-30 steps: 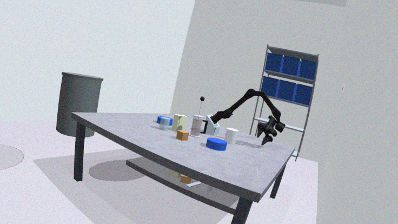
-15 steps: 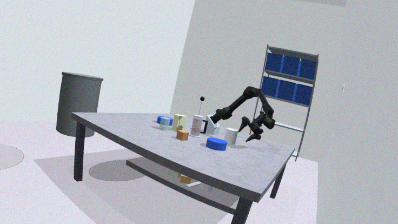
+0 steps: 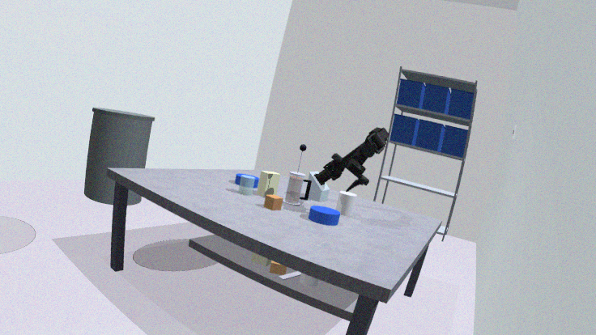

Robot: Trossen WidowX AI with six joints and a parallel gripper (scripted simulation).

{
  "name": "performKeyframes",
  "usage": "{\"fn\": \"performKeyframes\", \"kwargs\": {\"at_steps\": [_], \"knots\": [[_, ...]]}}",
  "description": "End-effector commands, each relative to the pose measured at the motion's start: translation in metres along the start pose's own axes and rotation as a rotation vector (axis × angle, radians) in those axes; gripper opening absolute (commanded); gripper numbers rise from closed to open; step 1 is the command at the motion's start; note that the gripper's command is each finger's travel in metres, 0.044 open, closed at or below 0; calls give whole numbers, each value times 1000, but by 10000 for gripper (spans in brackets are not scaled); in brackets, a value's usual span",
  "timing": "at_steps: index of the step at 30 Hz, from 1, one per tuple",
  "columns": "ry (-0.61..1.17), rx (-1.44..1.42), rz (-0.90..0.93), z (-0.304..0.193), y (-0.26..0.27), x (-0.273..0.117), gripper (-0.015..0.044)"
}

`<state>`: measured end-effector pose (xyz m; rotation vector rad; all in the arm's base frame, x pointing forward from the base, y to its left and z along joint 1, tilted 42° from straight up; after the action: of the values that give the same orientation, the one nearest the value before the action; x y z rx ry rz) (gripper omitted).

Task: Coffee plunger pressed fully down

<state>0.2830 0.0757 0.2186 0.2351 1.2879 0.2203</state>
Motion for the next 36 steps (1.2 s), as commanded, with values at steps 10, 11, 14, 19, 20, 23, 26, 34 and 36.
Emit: {"fn": "performKeyframes", "kwargs": {"at_steps": [10,11,14,19,20,23,26,34,36], "knots": [[-185,237,201,2,-125,-30,440],[-213,260,213,0,-135,-34,440],[-297,308,240,-8,-164,-45,440],[-366,346,258,-17,-187,-52,440],[-380,353,264,-20,-191,-54,440],[-445,406,294,-34,-210,-60,440],[-545,479,332,-55,-232,-69,440],[-775,602,371,-98,-266,-87,440],[-774,602,370,-99,-263,-81,440]]}}
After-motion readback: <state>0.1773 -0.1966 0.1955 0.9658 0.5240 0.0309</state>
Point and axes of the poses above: the point midway between the two fingers, 35 mm back from their tips, its own x axis out along the fingers, its own y axis across the jaws, z = x × y, the point moved 3 cm from there along -x, back along the fingers, and after that the axes turned 14 degrees about x, right-handed, at the moved point
